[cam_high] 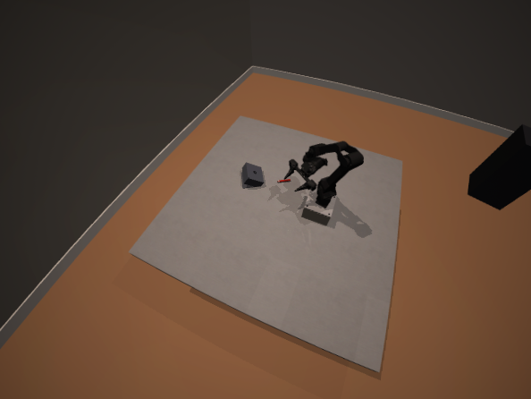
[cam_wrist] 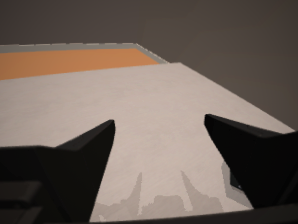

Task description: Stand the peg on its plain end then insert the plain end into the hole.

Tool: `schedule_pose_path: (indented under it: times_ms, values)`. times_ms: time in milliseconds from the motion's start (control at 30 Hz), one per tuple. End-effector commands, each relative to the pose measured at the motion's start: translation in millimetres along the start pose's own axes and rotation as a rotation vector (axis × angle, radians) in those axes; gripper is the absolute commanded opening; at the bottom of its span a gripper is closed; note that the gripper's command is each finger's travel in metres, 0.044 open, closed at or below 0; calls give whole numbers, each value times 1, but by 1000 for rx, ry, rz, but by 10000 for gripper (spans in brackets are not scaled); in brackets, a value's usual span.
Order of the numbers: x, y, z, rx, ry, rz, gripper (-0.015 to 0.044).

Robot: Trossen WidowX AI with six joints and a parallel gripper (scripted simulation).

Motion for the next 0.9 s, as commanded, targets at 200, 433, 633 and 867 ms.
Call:
schedule_pose_path:
  times_ms: [200, 433, 633, 867]
  values:
    - [5, -10, -9, -6, 103, 88, 440]
    - [6, -27, -17, 97, 269, 153, 440]
    - [7, -47, -25, 189, 438, 177, 440]
    - [10, -69, -32, 279, 618, 161, 440]
Point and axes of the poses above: the point midway between the two fingers, 35 mm back from their tips, its own x axis out along the fingers, its own y axis across the jaws, z = x × y, the point moved 7 cm from there along -x, back along the fingers, and after that the axes turned 9 degrees about x, right-handed, at the moved point
